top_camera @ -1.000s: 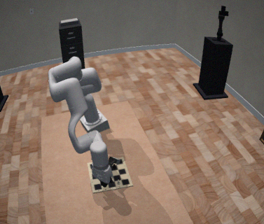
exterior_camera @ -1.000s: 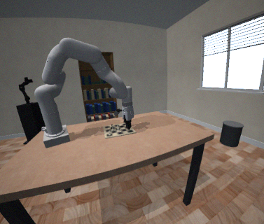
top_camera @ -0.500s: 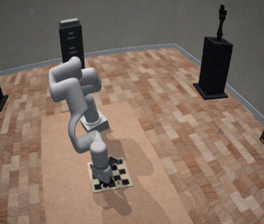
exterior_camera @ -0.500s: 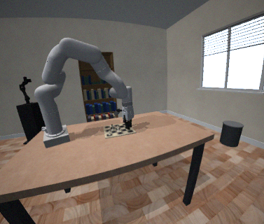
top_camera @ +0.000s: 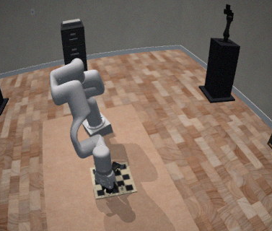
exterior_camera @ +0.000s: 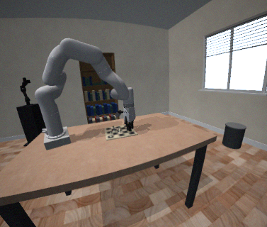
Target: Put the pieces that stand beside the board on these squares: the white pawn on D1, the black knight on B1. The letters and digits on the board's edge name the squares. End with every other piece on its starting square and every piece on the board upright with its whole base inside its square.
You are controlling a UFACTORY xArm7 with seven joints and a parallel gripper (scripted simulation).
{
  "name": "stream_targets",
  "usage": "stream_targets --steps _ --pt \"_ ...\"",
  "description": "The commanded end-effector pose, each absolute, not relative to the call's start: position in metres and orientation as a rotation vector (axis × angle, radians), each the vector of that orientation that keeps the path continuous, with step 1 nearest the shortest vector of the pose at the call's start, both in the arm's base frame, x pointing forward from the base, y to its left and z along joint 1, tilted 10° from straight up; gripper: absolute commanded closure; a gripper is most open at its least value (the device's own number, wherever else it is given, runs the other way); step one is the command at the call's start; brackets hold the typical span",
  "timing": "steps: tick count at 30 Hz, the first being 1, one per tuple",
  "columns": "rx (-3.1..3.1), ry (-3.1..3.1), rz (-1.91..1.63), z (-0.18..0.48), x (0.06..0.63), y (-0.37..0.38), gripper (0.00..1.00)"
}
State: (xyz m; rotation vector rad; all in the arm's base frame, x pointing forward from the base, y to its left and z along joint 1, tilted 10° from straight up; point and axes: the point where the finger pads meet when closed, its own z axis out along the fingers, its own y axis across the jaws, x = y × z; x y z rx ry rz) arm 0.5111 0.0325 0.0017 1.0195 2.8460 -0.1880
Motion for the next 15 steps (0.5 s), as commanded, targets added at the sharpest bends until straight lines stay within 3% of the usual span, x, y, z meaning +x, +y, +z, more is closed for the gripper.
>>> stream_targets --steps 1,15 --pt "1.017 2.843 -0.184 0.005 0.513 0.033 0.63" --pt "1.017 2.843 -0.184 0.052 0.509 0.041 0.63"
